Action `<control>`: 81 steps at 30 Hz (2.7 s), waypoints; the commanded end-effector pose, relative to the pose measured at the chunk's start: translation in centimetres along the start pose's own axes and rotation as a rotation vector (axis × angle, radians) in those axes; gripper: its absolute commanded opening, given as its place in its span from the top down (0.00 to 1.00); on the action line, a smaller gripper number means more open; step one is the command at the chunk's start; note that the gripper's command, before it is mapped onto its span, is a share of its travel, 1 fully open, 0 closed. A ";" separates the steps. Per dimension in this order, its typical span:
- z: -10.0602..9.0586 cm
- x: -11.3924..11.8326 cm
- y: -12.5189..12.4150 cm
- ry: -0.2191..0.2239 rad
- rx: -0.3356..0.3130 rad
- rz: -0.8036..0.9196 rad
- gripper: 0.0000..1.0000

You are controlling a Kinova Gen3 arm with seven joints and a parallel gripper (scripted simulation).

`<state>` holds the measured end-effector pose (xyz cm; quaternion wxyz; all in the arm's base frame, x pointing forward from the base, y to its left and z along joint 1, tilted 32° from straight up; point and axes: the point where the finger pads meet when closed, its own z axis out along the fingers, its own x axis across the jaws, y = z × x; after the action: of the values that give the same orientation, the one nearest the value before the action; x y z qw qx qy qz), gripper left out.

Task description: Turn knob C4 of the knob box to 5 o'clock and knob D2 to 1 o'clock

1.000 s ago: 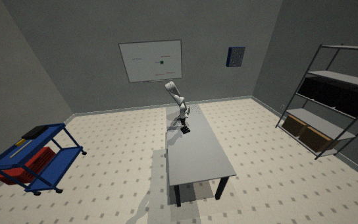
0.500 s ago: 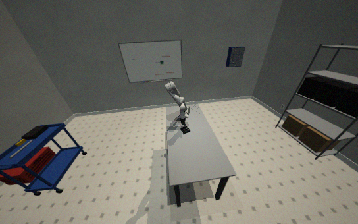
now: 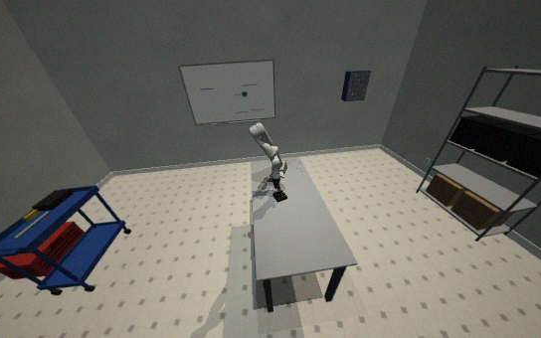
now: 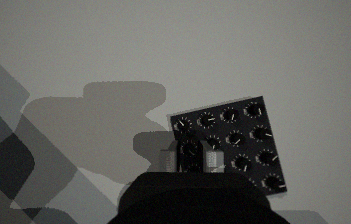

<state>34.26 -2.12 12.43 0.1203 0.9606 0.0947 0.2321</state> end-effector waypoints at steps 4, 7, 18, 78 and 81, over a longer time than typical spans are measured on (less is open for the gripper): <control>0.0 0.0 0.0 0.001 0.000 0.000 0.54; 0.0 0.0 0.0 0.001 0.000 0.000 0.54; 0.0 0.0 0.0 0.001 0.000 0.000 0.54; 1.4 0.1 0.0 -0.005 -0.004 -0.001 0.54; 1.4 0.1 0.0 -0.005 -0.004 -0.001 0.70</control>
<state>34.94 -2.41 11.25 0.1224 0.9609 0.0945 0.2296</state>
